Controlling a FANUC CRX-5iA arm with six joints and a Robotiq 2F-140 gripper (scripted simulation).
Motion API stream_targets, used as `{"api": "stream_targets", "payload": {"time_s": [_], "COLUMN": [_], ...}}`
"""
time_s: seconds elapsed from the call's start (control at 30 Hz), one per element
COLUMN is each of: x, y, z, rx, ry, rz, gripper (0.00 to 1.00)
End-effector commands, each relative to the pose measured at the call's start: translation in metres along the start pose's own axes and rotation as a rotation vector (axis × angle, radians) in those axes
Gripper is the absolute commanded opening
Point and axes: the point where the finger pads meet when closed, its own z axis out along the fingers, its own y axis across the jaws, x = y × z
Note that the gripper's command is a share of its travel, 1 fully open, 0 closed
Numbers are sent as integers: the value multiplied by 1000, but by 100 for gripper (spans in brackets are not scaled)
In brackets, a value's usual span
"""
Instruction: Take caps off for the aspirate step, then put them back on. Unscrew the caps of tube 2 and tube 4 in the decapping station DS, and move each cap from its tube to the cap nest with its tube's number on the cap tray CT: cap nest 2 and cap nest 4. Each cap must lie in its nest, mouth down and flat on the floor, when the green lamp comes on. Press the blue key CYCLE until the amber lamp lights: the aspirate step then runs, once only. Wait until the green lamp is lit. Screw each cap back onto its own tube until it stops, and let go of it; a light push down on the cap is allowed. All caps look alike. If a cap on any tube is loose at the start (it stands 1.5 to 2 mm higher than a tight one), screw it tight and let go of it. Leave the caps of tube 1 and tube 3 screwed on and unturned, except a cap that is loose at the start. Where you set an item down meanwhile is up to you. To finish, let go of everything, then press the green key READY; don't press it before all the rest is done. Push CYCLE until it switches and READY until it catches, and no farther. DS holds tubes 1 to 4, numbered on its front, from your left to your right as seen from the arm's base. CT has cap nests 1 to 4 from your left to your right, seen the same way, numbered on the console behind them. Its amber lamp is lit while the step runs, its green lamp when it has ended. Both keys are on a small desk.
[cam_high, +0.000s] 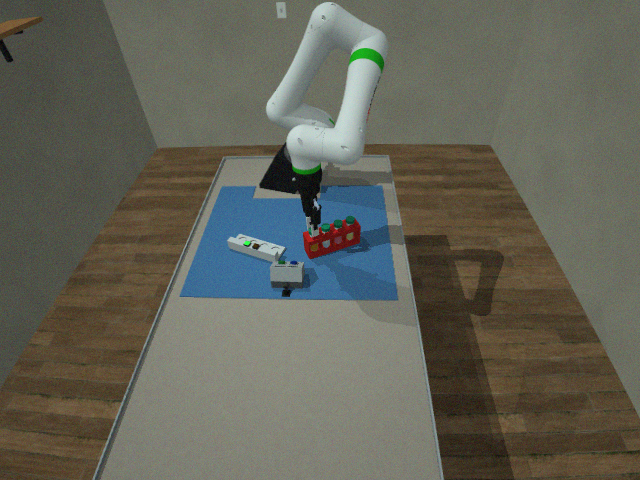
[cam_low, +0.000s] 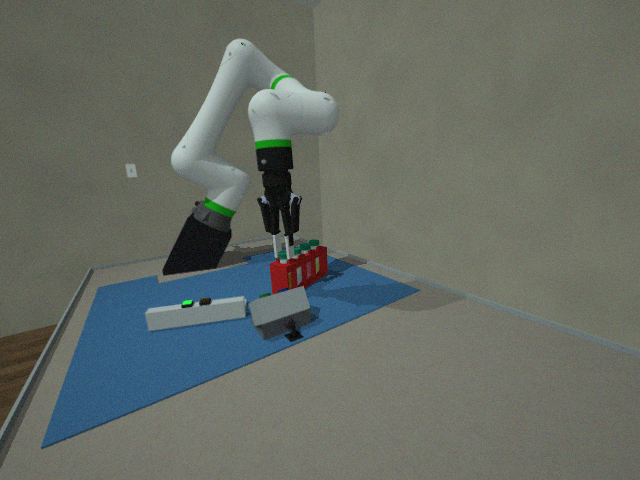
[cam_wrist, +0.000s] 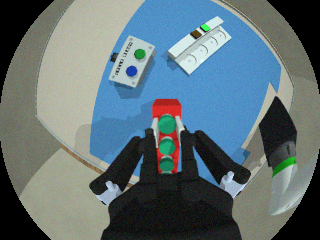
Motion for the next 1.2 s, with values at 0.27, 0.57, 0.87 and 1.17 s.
{"api": "stream_targets", "payload": {"time_s": [0.27,0.57,0.87,1.17], "x": [0,0,0,0], "y": [0,0,0,0], "z": [1,1,1,0], "rx": [-10,-10,-10,-12], "ry": [22,22,22,21], "rz": [565,613,613,363], "gripper": [0,0,35,35]}}
